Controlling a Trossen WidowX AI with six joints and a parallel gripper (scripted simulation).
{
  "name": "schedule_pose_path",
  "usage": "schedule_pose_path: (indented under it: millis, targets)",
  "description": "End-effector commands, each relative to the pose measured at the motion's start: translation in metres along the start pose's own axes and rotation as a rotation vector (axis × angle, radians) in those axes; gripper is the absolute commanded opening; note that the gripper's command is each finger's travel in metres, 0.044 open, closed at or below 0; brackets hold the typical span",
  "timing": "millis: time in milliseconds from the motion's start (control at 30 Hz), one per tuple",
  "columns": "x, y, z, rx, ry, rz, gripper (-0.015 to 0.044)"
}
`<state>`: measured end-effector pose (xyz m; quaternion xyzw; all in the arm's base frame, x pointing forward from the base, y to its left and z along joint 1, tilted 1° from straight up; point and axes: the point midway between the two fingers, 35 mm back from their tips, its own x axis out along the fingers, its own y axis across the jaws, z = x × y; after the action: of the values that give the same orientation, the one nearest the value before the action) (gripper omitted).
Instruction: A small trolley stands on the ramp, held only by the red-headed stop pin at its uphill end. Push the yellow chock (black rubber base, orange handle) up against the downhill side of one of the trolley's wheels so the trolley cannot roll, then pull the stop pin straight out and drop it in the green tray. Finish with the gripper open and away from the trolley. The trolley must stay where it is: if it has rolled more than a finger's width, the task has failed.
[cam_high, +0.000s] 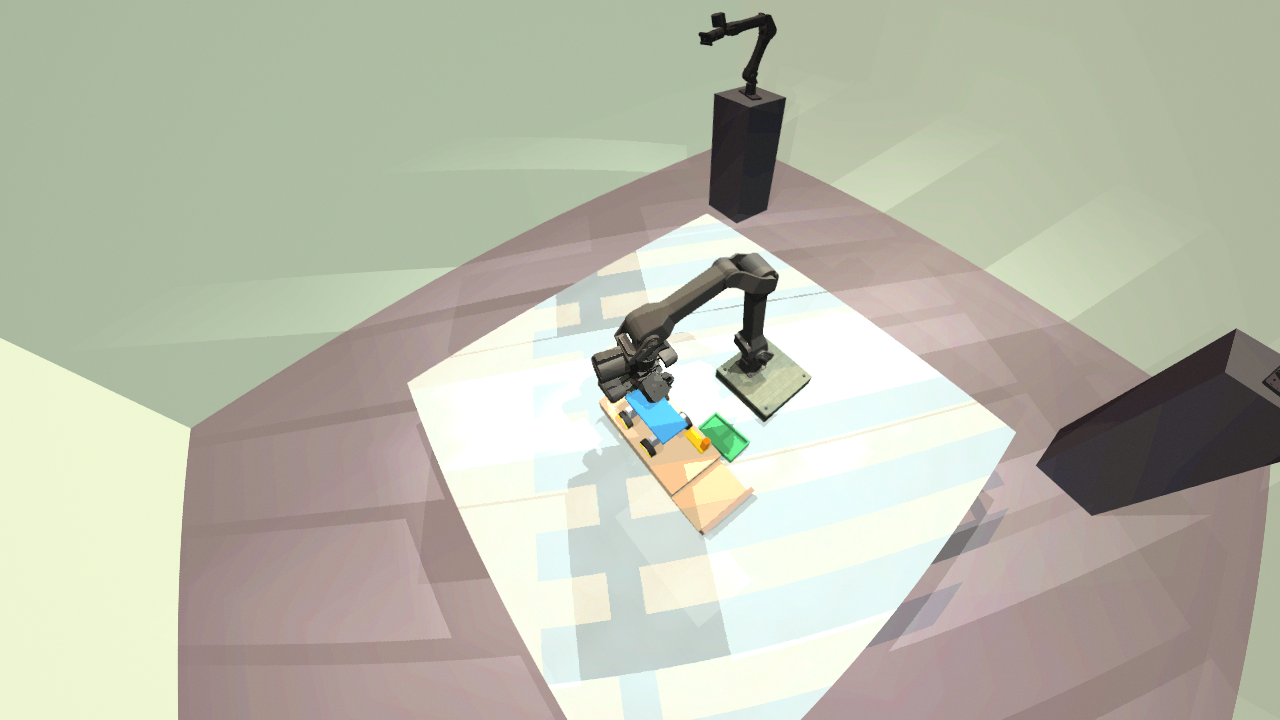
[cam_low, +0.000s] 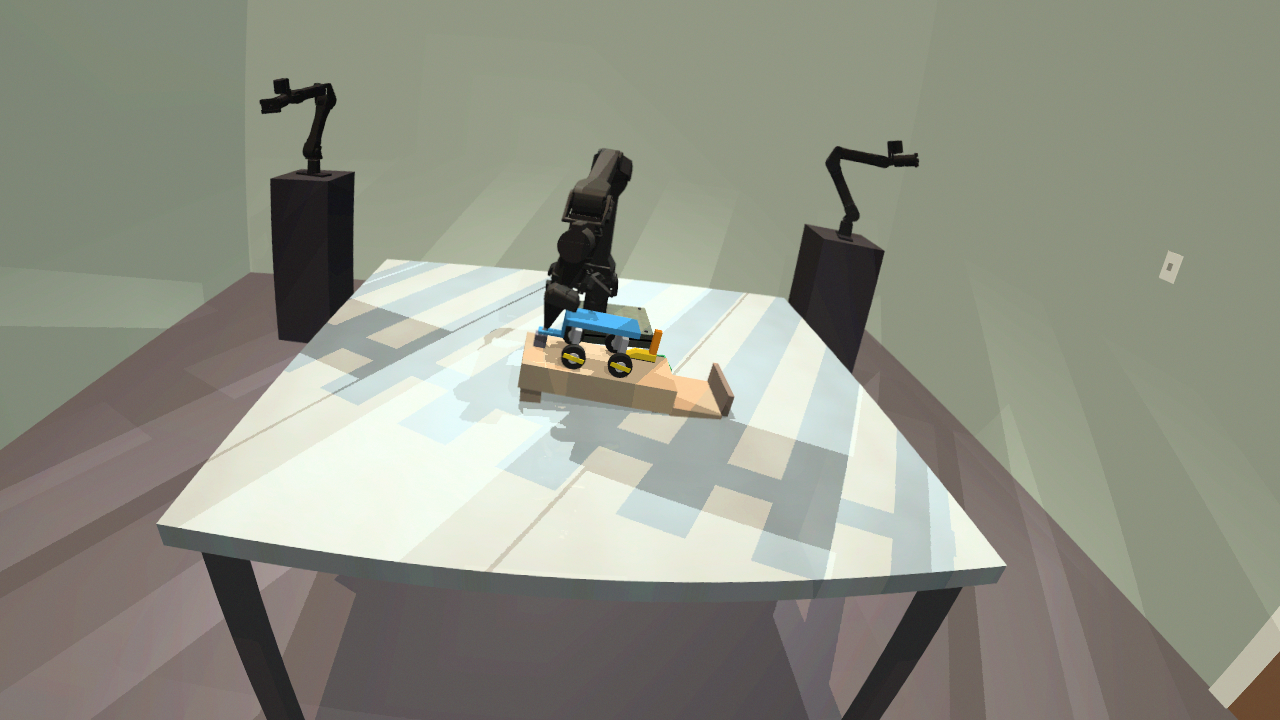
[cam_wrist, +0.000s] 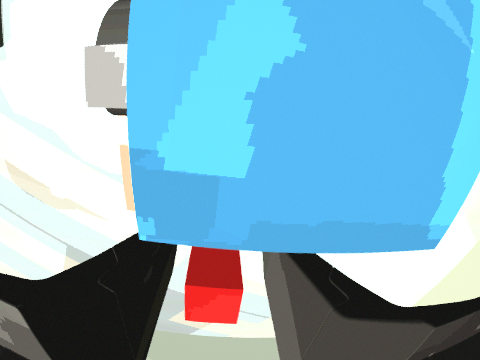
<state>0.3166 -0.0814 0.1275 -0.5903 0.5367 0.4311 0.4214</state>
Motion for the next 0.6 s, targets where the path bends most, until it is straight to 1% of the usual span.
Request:
schedule_pose_path:
  millis: [0,300,333,567]
  targets:
    - [-0.0003,-0.0001,0.0001,0.0,0.0,0.0,0.0085]
    - [-0.0003,-0.0001,0.0001,0.0,0.0,0.0,0.0025]
    - [-0.0005,0.0,0.0,0.0,0.0,0.0,0.0]
    - [-0.0054,0.0015,-0.0009,-0.006,0.002,0.006,0.0]
